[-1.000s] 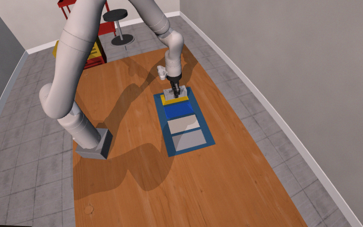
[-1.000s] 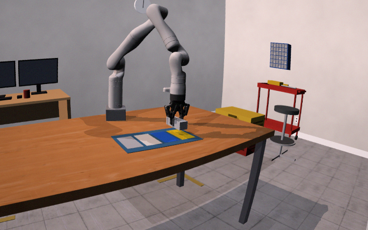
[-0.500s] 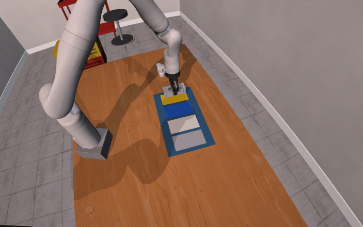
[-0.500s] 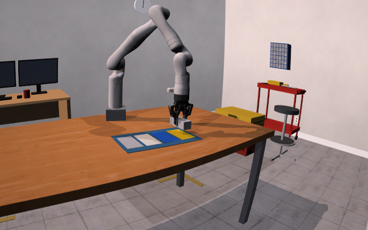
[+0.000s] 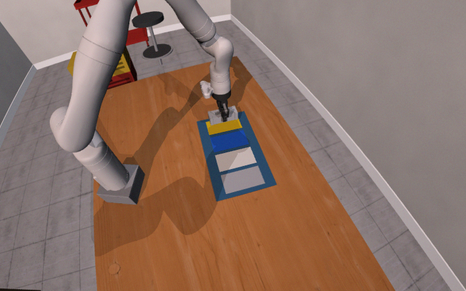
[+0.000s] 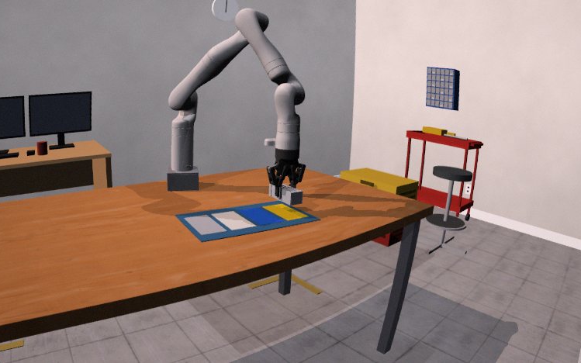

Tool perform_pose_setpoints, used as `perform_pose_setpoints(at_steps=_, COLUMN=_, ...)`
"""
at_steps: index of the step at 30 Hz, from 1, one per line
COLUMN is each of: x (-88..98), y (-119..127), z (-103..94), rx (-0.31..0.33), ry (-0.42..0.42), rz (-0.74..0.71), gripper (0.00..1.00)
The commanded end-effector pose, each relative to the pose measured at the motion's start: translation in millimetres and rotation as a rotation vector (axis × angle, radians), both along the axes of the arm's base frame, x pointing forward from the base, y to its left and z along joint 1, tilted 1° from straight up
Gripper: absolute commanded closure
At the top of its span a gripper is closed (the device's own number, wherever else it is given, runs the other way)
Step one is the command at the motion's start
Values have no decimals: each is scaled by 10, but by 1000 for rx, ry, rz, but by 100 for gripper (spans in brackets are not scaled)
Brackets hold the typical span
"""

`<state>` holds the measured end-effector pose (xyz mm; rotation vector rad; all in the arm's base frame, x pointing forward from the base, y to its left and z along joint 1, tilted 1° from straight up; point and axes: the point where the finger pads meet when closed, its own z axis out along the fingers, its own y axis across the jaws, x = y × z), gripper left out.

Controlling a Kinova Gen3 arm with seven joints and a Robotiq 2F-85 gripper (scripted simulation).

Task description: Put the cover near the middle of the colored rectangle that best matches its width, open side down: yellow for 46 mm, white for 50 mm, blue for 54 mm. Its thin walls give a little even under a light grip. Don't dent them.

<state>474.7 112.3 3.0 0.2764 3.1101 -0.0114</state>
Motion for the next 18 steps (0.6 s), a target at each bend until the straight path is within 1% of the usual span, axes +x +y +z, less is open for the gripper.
perform_pose_setpoints(at_steps=1, x=4, y=-4, z=1, rx=-2, ry=2, rz=-9, gripper=100)
perform_pose_setpoints(at_steps=18, x=20, y=-2, z=-11, rx=-1, ry=-3, rz=-9, gripper=100)
